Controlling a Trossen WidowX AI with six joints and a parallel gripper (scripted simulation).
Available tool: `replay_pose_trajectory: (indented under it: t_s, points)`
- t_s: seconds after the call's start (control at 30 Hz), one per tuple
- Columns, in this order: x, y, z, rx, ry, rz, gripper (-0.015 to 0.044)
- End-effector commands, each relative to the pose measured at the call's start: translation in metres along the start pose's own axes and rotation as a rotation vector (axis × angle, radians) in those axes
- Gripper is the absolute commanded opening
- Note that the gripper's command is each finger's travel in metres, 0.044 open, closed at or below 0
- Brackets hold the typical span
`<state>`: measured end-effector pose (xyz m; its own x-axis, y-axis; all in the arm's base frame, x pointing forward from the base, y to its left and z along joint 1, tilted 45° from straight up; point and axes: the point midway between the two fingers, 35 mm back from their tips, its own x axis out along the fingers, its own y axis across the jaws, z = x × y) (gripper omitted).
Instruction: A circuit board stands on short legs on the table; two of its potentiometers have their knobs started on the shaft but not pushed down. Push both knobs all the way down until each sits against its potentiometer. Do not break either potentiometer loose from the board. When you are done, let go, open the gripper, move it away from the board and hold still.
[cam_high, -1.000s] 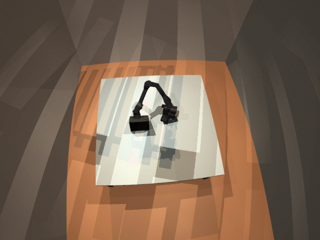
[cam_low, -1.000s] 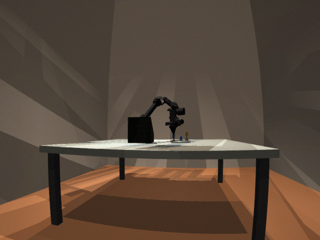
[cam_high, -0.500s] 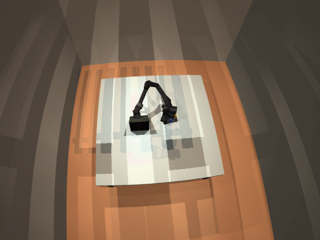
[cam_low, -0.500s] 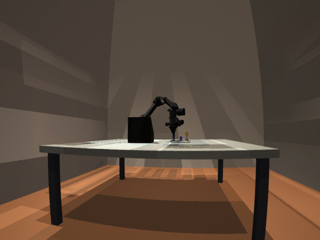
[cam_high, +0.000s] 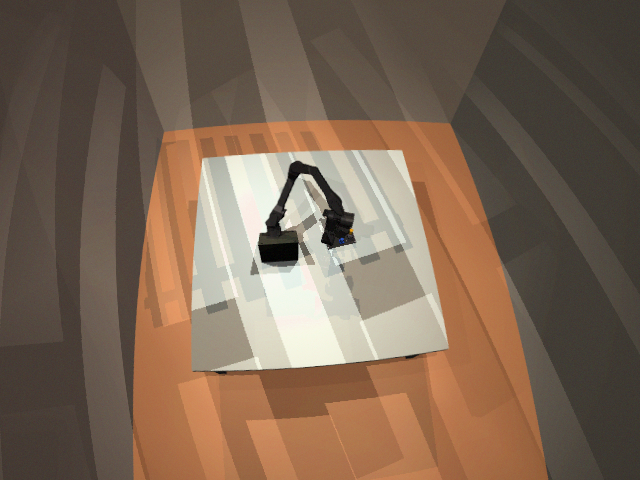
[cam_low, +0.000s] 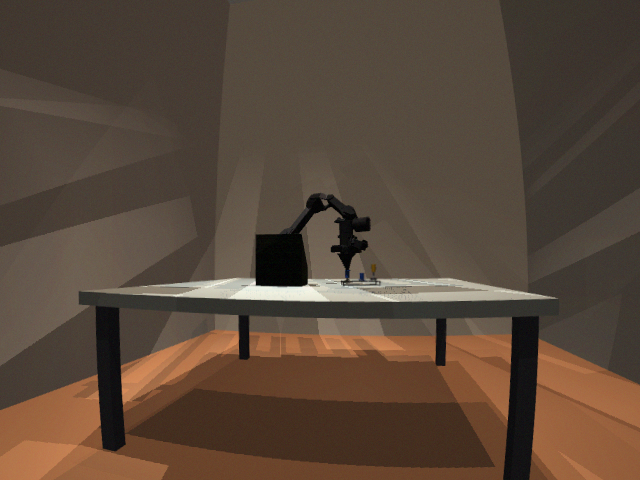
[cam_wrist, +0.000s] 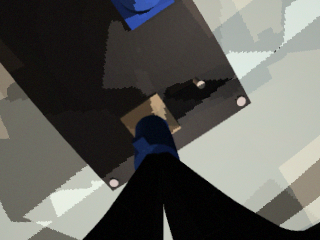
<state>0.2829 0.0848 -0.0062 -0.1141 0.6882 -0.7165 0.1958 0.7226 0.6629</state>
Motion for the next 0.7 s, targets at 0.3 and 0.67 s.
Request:
replay_pose_trajectory:
  t_s: [0.3, 0.67]
  points:
    - [0.0139, 0.0028, 0.0001, -0.027, 0.02, -0.003, 0.0]
    - [0.0145, 0.0028, 0.0001, -0.027, 0.02, -0.003, 0.0]
